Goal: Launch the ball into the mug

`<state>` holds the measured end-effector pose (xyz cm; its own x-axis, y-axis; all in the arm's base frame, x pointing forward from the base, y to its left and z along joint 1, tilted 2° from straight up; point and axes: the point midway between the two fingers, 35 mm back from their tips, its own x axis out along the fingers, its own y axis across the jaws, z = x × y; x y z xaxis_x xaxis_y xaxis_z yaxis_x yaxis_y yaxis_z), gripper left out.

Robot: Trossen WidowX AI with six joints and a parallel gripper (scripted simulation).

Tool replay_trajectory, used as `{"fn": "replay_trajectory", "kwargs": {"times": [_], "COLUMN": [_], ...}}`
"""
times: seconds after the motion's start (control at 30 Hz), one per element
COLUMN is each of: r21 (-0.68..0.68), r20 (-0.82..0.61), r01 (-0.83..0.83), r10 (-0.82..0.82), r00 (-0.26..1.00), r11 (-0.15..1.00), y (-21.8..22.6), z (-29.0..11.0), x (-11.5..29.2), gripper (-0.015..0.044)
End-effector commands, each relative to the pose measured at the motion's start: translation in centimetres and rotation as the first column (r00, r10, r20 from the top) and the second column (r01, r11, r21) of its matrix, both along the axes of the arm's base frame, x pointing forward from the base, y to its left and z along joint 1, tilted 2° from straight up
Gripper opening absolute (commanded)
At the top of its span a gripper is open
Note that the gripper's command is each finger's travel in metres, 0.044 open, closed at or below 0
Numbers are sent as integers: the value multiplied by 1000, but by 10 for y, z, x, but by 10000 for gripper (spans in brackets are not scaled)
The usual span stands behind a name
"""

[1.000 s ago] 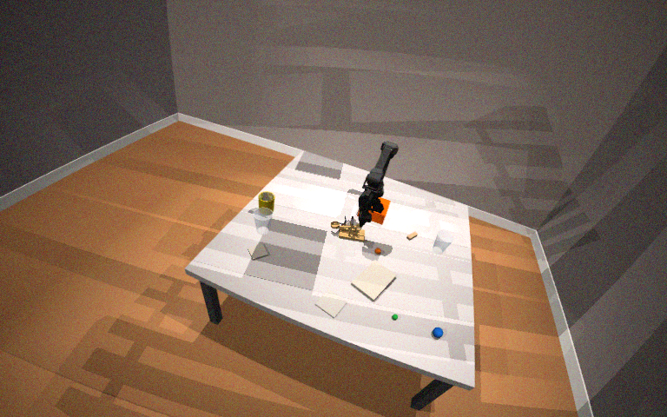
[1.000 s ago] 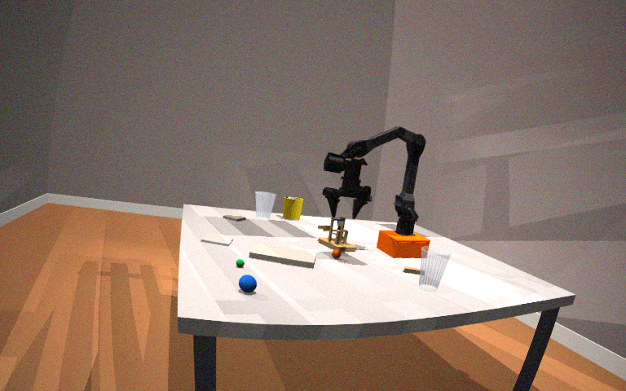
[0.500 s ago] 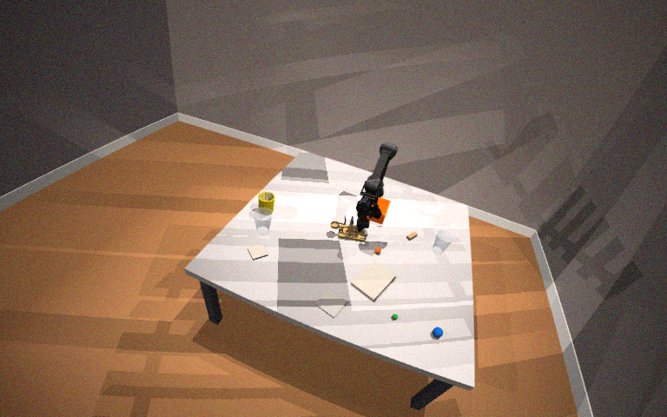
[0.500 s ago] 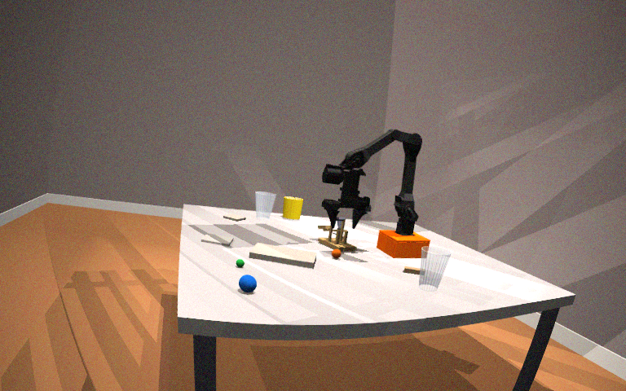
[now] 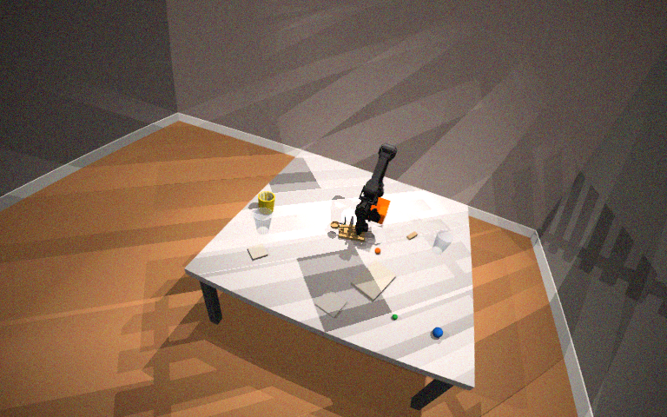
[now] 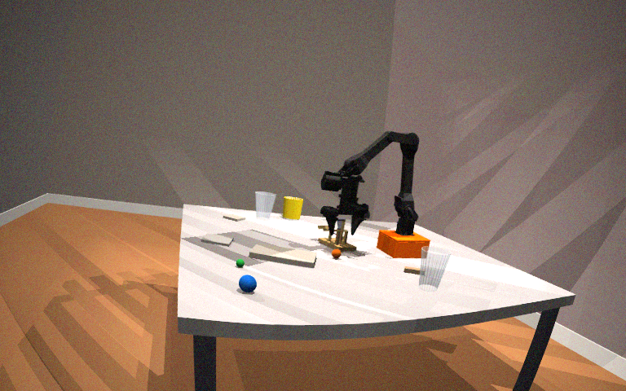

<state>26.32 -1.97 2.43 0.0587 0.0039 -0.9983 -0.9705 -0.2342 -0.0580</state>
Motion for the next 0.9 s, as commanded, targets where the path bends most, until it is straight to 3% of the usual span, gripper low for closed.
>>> {"fn": "replay_trajectory", "kwargs": {"times": [0.0,0.4,0.73,0.87], "r21": [7,7,0,0], "r20": [-12,-12,-4,-4], "r01": [-4,-4,0,0], "r10": [4,4,0,0], "r00": [1000,1000,1000,1000], "r11": [1000,1000,1000,1000], "y": [1,1,0,0], "z": [-9,-21,-18,-18], "x": [-2,-3,-1,-1], "gripper": [440,440,177,151]}}
